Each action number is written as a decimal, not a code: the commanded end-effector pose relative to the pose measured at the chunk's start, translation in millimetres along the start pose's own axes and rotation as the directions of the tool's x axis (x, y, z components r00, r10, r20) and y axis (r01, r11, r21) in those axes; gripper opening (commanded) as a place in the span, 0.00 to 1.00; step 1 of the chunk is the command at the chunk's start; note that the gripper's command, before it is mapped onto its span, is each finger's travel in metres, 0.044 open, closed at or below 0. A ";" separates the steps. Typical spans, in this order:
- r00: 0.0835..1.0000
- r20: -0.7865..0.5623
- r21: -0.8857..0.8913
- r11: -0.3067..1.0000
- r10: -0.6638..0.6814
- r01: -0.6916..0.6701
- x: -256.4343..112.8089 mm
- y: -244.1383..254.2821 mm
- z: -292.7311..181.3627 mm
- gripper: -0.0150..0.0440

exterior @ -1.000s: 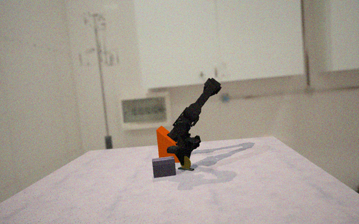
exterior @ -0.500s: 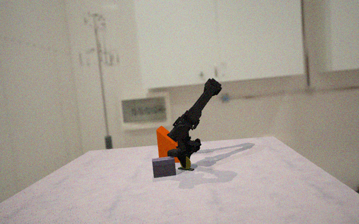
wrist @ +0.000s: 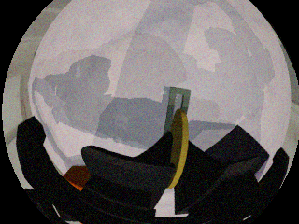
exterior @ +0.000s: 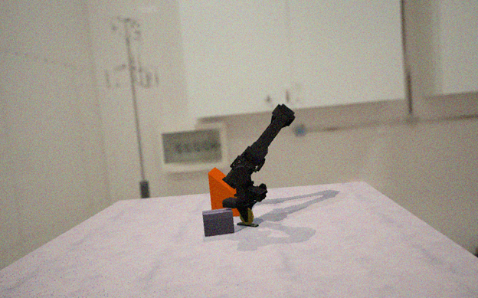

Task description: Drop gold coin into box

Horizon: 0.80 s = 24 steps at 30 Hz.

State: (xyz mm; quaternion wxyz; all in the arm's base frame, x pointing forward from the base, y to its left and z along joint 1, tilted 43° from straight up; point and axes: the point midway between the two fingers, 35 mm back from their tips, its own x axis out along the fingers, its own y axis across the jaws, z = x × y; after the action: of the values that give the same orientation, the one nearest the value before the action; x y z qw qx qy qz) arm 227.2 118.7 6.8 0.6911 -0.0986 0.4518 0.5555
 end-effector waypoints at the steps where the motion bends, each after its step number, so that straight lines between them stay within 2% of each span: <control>1: 1.000 0.005 -0.007 1.000 -0.010 0.010 -9.1 -4.1 2.6 0.25; 24: 1.000 0.000 -0.006 1.000 -0.013 0.013 -65.3 -6.3 2.1 0.25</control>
State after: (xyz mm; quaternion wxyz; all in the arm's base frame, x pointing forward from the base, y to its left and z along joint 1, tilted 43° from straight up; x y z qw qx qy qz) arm 232.3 79.3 46.4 0.6911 -0.0981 0.4532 0.5544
